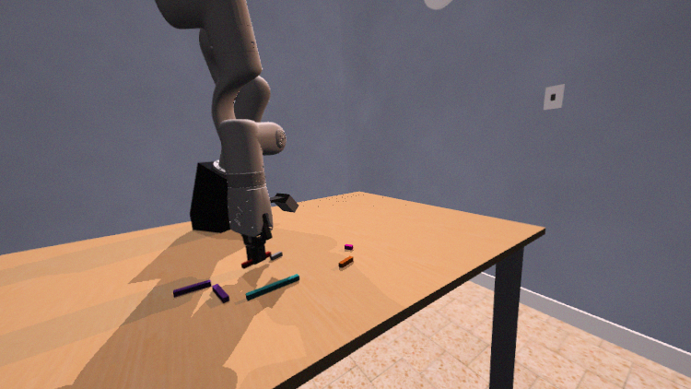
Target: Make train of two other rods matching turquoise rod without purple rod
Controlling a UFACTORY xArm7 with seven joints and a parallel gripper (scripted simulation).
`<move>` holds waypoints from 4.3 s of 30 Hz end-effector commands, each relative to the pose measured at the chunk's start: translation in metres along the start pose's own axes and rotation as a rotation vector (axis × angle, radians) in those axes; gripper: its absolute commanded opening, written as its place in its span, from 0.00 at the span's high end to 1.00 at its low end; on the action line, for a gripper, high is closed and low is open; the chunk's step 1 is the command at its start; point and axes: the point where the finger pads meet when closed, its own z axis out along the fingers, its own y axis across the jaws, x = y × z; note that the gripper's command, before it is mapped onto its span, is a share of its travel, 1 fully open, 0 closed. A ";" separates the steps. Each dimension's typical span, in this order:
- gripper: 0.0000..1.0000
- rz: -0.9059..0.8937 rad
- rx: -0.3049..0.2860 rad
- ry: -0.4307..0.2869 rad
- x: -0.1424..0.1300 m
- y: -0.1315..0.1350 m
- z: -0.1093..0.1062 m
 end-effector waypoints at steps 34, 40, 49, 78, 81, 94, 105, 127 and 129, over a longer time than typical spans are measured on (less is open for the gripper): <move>0.96 0.000 -0.001 -0.002 -0.001 0.000 0.012; 0.96 0.000 -0.001 -0.002 -0.001 0.000 0.012; 0.96 0.000 -0.001 -0.002 -0.001 0.000 0.012; 0.76 0.000 -0.001 -0.002 -0.001 0.000 0.012; 0.76 0.000 -0.001 -0.002 -0.001 0.000 0.012; 0.76 0.000 -0.001 -0.002 -0.001 0.000 -0.008; 0.76 0.000 -0.001 -0.001 -0.001 0.000 -0.044; 0.76 0.000 -0.001 -0.002 0.000 0.000 -0.078; 0.00 0.000 -0.001 -0.002 0.000 0.000 -0.078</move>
